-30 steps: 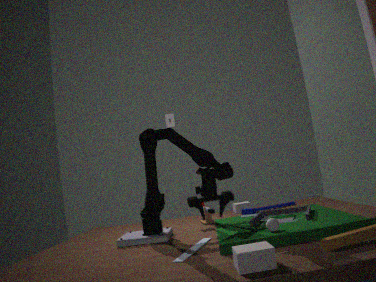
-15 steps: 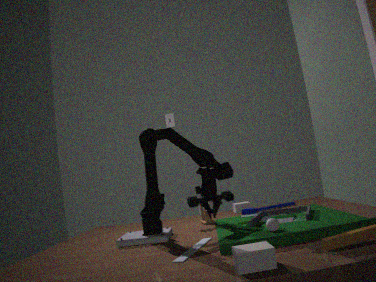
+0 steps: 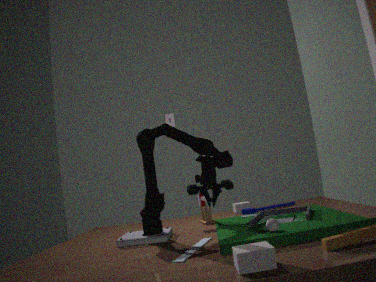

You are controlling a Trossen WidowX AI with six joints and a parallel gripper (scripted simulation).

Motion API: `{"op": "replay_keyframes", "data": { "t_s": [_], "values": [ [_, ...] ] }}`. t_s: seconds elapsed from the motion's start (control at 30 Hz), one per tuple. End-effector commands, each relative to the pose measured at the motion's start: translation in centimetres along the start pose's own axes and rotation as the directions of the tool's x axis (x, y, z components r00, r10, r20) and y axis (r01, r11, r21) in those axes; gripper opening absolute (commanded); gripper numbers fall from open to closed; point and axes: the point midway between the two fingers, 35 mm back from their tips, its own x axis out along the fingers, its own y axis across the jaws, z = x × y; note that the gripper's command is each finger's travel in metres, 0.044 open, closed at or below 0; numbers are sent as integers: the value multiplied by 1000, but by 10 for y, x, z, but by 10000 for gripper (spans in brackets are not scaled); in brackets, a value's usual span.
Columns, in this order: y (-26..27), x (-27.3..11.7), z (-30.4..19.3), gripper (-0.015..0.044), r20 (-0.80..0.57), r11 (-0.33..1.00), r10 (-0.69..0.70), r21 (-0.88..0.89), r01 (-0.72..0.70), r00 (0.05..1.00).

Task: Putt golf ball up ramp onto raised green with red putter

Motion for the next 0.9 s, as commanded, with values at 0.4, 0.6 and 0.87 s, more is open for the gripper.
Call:
{"op": "replay_keyframes", "data": {
  "t_s": [0.4,0.6,0.87],
  "values": [
    [-1,-47,-2,0,-9,997,-17,75,18,1000],
    [-7,-56,-32,0,-37,965,-39,259,47,999],
    [-9,-69,-72,0,-77,868,-59,488,89,995]
  ]
}}
